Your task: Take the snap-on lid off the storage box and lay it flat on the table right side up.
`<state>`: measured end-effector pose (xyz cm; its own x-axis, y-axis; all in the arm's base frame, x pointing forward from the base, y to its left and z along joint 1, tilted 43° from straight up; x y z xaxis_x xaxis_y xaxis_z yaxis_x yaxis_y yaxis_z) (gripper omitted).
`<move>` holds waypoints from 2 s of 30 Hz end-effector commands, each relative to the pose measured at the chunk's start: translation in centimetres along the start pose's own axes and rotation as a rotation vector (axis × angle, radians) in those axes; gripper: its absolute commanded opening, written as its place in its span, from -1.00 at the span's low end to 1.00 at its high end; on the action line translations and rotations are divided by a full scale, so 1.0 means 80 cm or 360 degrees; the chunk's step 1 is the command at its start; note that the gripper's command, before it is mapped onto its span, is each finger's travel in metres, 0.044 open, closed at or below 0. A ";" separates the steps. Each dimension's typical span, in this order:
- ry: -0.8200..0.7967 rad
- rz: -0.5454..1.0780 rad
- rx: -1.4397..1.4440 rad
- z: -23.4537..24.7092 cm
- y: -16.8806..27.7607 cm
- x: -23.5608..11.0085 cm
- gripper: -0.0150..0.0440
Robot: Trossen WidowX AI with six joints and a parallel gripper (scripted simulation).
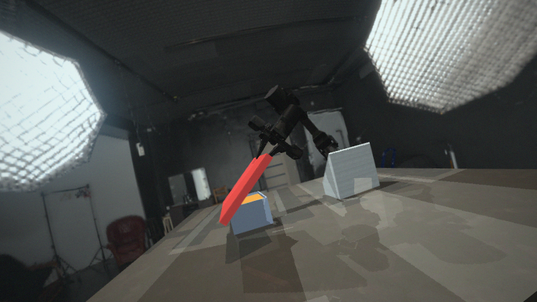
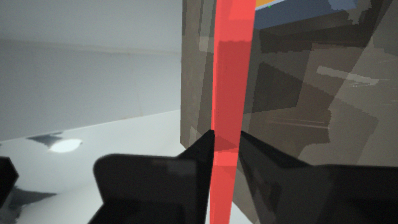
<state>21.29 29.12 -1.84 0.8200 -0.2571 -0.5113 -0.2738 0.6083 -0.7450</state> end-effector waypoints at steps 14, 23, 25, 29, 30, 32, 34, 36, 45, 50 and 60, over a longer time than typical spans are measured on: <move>-0.0006 -0.0004 0.0006 0.003 0.043 -0.005 -0.49; -0.0006 -0.0003 0.0008 0.005 0.065 -0.007 -0.49; -0.0006 -0.0003 0.0008 0.006 0.070 -0.008 -0.49; -0.0006 -0.0002 0.0009 0.007 0.080 -0.009 -0.49; -0.0006 -0.0002 0.0009 0.007 0.082 -0.009 -0.49; -0.0007 -0.0002 0.0009 0.007 0.087 -0.010 -0.49; -0.0007 -0.0001 0.0010 0.008 0.092 -0.010 -0.49; -0.0007 -0.0001 0.0010 0.008 0.095 -0.011 -0.49; -0.0007 -0.0002 0.0009 0.001 0.091 -0.005 -0.49; -0.0007 -0.0002 0.0009 -0.003 0.091 -0.001 -0.49; -0.0007 -0.0002 0.0009 -0.011 0.093 0.005 -0.49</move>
<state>19.18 33.06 -7.68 0.8202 -0.2527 -0.5132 -0.2711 0.6182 -0.7378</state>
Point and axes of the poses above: the point midway between the two fingers, 35 mm back from their tips, its own x axis out along the fingers, its own z axis across the jaws, y = z × x, the point moved 9 cm from there along -x, back along the fingers, and after that the axes turned 9 degrees about -x, right-handed, at the moved point
